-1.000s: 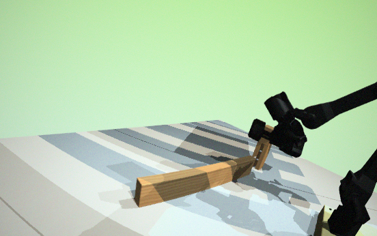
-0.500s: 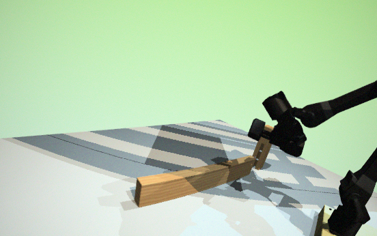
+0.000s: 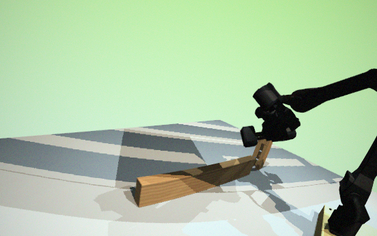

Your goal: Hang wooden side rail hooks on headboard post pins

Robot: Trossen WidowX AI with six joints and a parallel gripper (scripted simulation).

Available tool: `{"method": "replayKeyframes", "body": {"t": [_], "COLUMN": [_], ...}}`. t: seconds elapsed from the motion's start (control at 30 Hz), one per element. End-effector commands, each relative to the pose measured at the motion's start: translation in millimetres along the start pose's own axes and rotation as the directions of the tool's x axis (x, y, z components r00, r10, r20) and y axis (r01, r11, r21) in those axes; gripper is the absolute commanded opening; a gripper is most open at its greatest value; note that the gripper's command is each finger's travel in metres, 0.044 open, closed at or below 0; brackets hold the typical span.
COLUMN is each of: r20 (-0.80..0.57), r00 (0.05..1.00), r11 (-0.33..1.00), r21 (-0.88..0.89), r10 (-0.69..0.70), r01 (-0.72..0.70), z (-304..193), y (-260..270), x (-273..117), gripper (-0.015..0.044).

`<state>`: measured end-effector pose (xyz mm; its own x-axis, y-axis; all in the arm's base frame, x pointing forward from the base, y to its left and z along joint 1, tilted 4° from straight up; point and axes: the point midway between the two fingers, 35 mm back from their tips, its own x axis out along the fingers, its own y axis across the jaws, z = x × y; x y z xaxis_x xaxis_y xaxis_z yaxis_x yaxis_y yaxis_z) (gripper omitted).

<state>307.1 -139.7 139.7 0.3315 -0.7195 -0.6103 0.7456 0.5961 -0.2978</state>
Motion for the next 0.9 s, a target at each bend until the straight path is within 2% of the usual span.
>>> {"method": "replayKeyframes", "body": {"t": [0.0,0.17,0.3,0.47,0.6,0.67,0.87], "r20": [-0.152,-0.300,-0.417,-0.554,-0.649,-0.663,-0.664], "r00": [0.984,0.940,0.883,0.786,0.693,0.676,0.676], "r11": [0.886,0.594,0.277,-0.149,-0.446,-0.494,-0.495], "r21": [-0.440,-0.731,-0.841,-0.832,-0.745,-0.726,-0.726], "r10": [0.090,0.164,0.216,0.274,0.314,0.320,0.320], "r01": [-0.149,-0.337,-0.465,-0.535,-0.496,-0.478,-0.478], "z": [6.1,10.0,11.9,14.0,15.8,16.2,16.2], "y": [19.3,34.2,43.9,53.6,59.3,60.2,60.2], "x": [0.6,-3.6,-9.9,-21.5,-33.0,-35.2,-35.2], "gripper": [0.0440,0.0440,0.0440,0.0440,0.0440,0.0440,0.0440]}}
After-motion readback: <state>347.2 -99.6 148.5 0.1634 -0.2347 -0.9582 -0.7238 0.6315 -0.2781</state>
